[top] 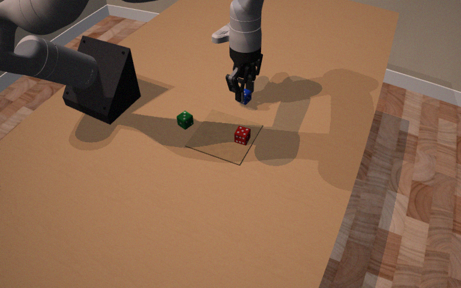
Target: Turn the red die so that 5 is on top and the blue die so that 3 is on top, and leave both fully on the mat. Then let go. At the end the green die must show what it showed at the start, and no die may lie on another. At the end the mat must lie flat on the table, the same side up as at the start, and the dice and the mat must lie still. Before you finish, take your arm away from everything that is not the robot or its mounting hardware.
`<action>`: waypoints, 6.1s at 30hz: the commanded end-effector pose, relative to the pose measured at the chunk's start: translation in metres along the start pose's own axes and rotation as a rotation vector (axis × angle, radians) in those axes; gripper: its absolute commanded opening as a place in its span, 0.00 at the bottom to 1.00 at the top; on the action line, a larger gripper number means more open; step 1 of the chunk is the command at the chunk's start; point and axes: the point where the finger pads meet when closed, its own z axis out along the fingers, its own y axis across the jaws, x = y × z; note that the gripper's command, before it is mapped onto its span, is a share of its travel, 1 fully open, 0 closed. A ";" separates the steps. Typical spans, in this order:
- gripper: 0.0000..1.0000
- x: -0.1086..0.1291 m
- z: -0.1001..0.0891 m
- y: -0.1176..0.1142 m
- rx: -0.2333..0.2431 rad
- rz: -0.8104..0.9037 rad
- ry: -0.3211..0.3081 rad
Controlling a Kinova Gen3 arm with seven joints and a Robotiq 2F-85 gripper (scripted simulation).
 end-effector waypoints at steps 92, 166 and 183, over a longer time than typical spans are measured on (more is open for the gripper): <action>0.26 0.001 -0.040 0.000 0.002 -0.001 0.003; 0.26 -0.020 -0.116 -0.011 -0.101 0.263 0.061; 0.26 -0.044 -0.148 -0.030 -0.202 0.551 0.131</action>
